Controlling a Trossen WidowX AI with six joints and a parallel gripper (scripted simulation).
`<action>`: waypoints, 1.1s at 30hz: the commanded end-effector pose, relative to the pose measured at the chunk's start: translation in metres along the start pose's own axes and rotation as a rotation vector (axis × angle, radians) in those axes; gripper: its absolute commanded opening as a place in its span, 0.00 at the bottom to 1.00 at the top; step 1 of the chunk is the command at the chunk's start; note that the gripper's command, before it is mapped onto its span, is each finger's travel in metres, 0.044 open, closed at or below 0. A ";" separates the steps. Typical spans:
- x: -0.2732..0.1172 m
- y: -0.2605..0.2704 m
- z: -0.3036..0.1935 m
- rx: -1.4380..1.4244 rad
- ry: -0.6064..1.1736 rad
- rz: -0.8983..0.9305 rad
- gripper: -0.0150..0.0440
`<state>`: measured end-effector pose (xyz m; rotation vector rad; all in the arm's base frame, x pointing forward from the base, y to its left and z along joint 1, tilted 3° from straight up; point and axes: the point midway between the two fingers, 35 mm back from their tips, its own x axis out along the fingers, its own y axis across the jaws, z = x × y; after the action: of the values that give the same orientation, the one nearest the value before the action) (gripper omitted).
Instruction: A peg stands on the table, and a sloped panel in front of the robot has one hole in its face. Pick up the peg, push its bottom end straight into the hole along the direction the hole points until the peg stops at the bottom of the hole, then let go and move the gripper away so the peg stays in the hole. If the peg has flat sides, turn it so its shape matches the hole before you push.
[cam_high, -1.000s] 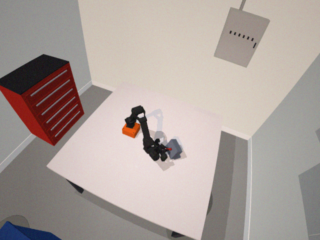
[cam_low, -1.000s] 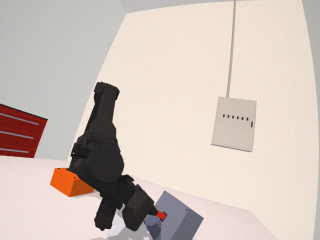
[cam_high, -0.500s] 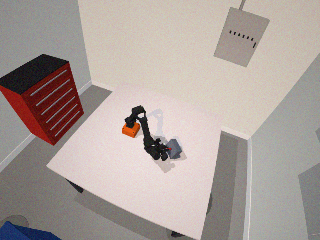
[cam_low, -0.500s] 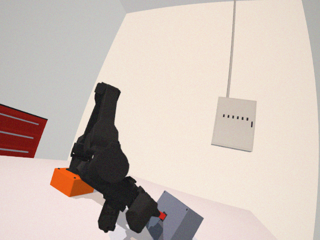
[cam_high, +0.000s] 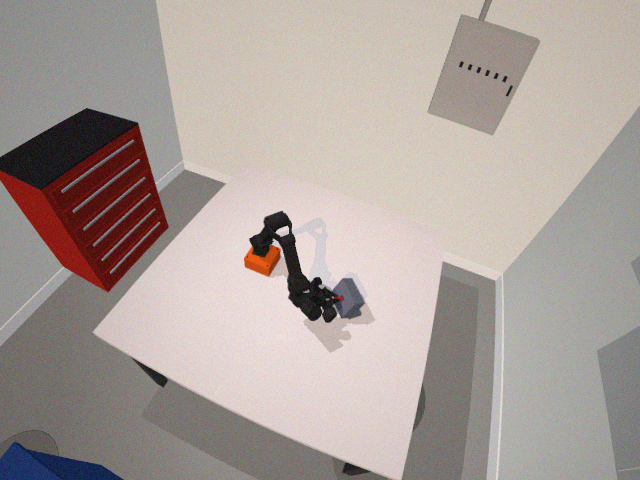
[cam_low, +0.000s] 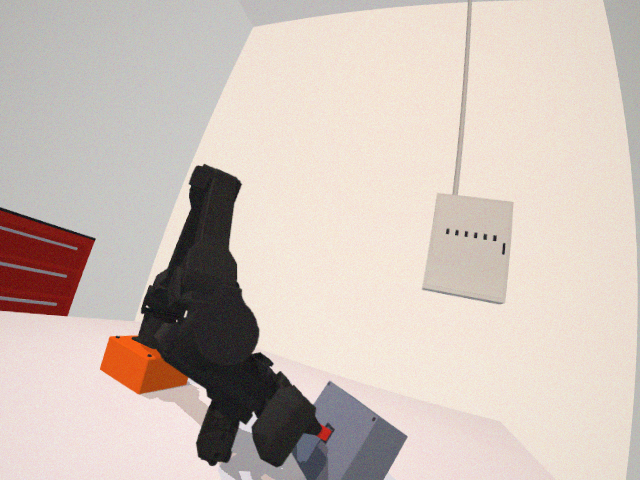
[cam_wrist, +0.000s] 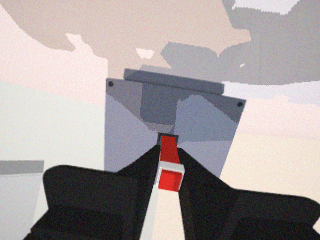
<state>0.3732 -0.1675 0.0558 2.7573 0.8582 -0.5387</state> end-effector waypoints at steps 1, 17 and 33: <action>0.000 0.000 0.000 0.000 0.000 0.000 0.52; -0.009 0.001 0.002 0.000 -0.007 -0.001 1.00; -0.029 0.003 0.006 0.003 -0.018 -0.002 1.00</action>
<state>0.3538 -0.1841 0.0604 2.7537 0.8556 -0.5698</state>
